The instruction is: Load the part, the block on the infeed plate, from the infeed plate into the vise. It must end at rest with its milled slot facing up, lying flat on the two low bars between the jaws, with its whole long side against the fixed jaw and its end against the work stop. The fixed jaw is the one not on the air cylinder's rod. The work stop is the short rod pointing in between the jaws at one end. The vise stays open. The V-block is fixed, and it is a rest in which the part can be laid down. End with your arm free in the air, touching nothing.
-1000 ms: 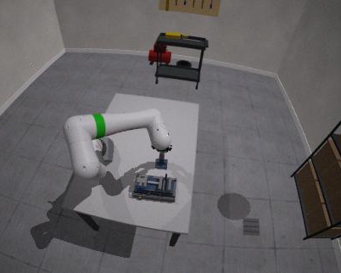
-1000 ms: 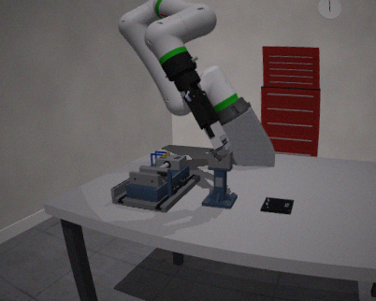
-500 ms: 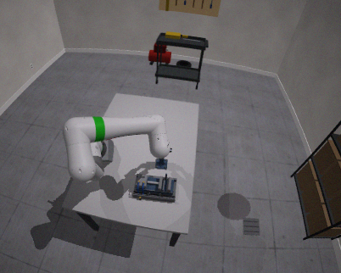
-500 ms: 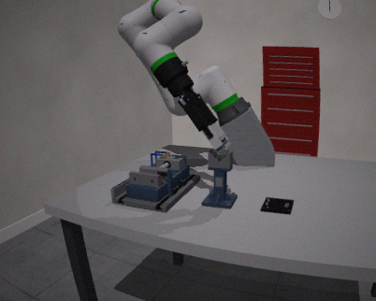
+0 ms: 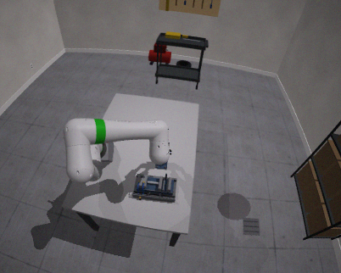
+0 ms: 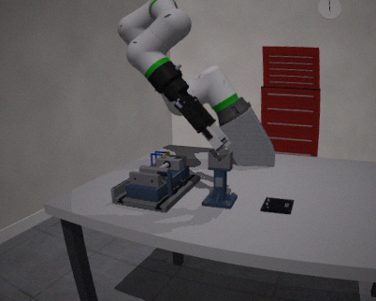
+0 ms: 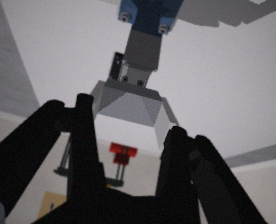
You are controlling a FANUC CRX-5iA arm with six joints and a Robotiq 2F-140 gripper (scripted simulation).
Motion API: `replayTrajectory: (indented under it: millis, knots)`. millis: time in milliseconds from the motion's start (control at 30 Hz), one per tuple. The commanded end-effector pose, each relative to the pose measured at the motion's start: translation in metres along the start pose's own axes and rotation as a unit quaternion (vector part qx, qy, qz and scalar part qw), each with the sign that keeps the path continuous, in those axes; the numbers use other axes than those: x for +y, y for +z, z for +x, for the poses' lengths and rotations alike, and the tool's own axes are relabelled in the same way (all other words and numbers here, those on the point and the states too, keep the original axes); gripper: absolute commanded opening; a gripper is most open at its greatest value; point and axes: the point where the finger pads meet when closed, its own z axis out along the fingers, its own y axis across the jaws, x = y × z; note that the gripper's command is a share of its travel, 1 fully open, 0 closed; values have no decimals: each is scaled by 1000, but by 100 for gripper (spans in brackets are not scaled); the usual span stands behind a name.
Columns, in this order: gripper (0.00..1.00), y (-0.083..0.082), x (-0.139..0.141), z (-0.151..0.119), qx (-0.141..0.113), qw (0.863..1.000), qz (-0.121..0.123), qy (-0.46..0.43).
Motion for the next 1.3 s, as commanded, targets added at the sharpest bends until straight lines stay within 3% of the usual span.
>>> replayTrajectory:
  millis: [0, 567, 1267]
  knots:
    - [0, 0, 0, 0, -7, 1000, 0, 0]
    - [0, 0, 0, 1, -29, 1000, 0, 0]
    - [0, 0, 0, 1, -32, 999, 0, 0]
